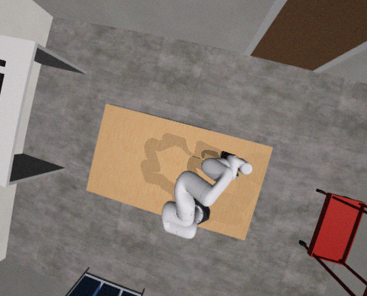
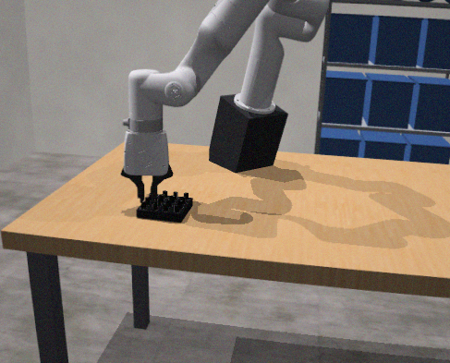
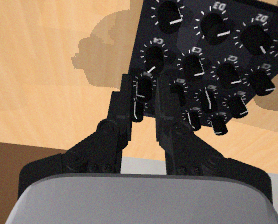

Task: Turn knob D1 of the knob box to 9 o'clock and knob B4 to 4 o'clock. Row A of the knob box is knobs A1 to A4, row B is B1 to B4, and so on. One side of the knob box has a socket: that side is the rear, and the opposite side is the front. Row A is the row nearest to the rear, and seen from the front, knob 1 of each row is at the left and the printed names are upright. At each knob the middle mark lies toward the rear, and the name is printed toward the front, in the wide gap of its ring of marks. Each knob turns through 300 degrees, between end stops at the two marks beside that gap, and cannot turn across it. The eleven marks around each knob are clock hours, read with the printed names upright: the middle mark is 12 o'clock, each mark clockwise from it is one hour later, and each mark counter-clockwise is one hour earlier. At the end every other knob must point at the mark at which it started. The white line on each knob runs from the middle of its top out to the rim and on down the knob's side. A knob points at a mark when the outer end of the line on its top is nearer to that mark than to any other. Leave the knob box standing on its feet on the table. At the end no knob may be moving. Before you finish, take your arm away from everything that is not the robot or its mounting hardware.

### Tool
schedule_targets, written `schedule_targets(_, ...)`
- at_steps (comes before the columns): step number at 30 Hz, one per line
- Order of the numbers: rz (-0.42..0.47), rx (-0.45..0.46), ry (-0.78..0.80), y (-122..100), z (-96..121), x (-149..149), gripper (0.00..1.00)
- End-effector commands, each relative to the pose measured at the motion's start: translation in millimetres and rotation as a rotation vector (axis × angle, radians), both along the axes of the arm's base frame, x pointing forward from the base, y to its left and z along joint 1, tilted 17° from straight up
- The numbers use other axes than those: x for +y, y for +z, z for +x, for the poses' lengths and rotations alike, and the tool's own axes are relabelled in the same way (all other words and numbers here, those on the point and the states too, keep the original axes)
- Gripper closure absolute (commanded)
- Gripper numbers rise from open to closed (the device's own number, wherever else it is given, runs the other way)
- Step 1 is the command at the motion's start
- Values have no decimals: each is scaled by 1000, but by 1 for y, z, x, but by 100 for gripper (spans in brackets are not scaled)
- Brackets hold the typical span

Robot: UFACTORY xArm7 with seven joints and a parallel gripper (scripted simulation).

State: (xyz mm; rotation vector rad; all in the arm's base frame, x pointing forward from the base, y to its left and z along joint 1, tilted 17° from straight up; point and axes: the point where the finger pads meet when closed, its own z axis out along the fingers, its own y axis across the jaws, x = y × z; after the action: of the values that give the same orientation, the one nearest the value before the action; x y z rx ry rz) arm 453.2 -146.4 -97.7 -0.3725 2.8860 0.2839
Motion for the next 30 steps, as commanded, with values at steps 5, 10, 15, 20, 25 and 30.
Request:
schedule_targets(5,-2,-3,-2,1,1,-1,81)
schedule_targets(10,-2,-3,-2,1,1,-1,81)
schedule_targets(15,-2,-3,-2,1,1,-1,81)
schedule_targets(20,-2,-3,-2,1,1,-1,81)
schedule_targets(25,-2,-3,-2,1,1,-1,92)
schedule_targets(30,-2,-3,-2,1,1,-1,92)
